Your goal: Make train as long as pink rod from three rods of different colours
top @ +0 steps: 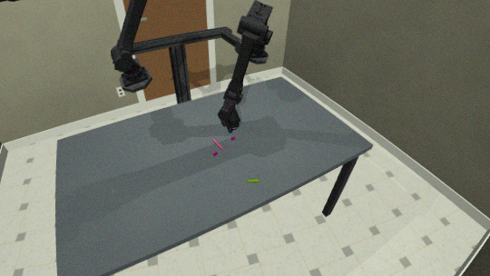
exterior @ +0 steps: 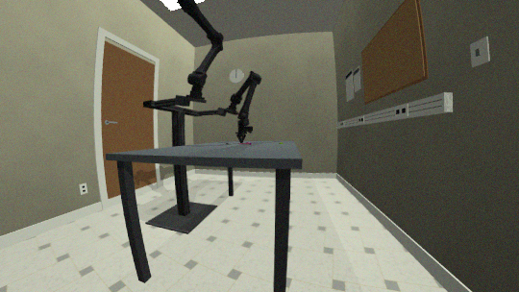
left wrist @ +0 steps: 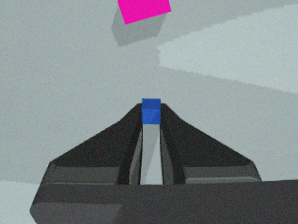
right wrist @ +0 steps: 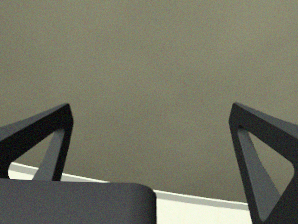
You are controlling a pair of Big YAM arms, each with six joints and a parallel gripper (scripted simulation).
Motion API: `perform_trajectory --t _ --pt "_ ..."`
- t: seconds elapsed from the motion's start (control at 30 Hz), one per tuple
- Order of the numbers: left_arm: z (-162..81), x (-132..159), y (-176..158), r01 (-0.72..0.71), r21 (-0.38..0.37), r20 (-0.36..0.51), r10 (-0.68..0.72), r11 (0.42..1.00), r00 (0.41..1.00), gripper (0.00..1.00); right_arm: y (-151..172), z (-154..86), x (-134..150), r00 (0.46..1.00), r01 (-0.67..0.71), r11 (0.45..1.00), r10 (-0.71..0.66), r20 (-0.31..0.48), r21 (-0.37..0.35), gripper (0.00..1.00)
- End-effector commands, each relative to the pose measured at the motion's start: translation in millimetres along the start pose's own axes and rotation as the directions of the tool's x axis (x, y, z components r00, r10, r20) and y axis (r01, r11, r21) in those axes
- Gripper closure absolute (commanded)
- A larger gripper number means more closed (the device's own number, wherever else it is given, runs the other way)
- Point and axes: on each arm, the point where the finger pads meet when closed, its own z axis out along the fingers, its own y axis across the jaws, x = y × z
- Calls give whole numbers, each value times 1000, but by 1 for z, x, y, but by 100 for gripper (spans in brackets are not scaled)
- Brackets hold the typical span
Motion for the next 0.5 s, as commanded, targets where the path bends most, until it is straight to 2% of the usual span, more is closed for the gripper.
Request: perform_trajectory --t 0.0,0.4,0.47 --pt "3 -1 1 2 8 5 -3 1000 1000 96 -11 -8 -24 998 -11 1000 9 61 24 0" --pt "3 -1 1 2 8 5 -3 1000 1000 96 -11 -8 -24 998 -11 1000 9 61 24 0" --pt "3 -1 1 2 8 5 -3 1000 1000 92 -11 -8 -24 998 -11 1000 9 61 24 0"
